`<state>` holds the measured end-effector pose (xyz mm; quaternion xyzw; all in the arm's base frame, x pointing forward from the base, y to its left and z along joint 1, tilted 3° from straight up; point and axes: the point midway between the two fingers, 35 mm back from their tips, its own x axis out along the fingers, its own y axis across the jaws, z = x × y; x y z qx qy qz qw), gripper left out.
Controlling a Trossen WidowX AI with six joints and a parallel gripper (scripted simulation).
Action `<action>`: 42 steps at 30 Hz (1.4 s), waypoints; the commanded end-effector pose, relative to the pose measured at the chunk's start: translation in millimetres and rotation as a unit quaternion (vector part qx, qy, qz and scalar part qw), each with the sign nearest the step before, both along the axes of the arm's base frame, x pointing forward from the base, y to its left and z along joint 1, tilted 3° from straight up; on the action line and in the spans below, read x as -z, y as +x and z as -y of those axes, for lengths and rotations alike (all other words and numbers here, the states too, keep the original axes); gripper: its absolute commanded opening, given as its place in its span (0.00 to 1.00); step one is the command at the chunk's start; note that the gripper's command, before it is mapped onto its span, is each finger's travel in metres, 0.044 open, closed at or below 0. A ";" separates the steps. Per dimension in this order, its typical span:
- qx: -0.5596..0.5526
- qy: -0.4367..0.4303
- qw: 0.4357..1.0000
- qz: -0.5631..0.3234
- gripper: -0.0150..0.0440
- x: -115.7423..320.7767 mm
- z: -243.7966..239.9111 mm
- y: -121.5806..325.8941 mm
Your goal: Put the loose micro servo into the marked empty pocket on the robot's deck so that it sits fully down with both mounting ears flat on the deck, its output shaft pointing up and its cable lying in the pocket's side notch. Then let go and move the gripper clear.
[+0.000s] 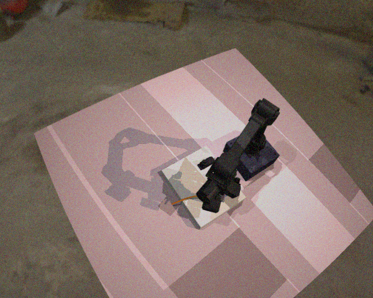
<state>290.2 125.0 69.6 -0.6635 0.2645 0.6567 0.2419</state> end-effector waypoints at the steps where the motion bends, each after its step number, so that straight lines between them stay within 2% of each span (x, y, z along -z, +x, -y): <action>1: 0.079 0.002 0.997 0.004 0.25 -1.4 -0.8 0.7; 11: 0.250 0.001 0.968 0.009 0.25 -1.4 -0.8 0.7; 21: 0.414 0.001 0.910 0.014 0.25 -1.5 -0.8 0.7; 31: 0.565 0.001 0.825 0.019 0.25 -1.5 -0.9 0.8; 42: 0.711 0.000 0.702 0.023 0.25 -1.6 -0.9 0.8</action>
